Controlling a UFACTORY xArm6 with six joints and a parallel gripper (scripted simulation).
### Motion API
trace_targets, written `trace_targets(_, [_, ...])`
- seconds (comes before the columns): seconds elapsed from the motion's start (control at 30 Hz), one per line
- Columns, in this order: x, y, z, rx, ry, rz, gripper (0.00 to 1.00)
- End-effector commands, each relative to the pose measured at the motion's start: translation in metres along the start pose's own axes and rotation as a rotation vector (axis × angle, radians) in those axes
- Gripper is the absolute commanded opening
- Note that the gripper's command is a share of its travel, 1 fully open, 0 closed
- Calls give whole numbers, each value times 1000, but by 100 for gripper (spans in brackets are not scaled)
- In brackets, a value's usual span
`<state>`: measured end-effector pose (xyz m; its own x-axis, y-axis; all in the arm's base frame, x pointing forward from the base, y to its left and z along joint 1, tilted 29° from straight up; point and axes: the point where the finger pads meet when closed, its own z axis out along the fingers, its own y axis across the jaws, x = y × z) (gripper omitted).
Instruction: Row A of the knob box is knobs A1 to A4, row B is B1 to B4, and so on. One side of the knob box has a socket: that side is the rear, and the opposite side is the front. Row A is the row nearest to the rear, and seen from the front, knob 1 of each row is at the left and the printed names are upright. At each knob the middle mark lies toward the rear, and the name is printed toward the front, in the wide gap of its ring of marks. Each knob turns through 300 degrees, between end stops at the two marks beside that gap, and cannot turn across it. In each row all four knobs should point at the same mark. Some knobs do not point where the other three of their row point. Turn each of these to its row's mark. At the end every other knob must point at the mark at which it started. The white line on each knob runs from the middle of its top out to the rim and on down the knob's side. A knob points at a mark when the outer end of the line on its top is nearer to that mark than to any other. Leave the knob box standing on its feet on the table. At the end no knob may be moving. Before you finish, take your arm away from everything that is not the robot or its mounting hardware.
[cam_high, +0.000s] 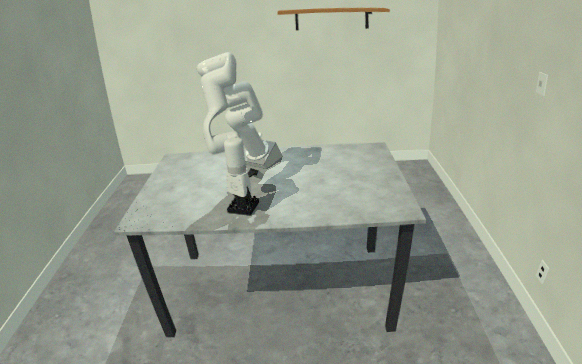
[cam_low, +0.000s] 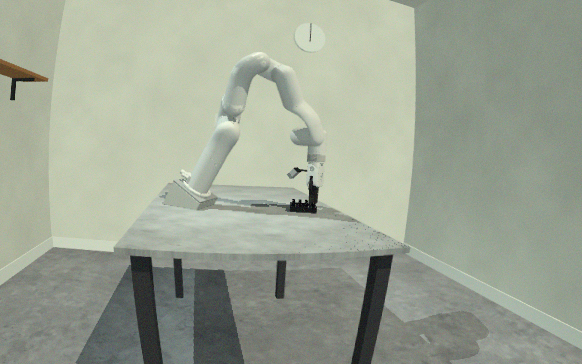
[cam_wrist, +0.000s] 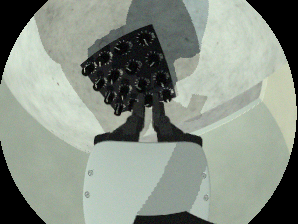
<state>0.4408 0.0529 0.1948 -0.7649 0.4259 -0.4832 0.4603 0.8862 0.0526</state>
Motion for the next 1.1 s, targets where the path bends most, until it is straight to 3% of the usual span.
trace_targets(0.0, [-1, 1, -1, -2, -3, 14, 8])
trace_targets(1.07, [-1, 1, -1, -3, -2, 712, 8])
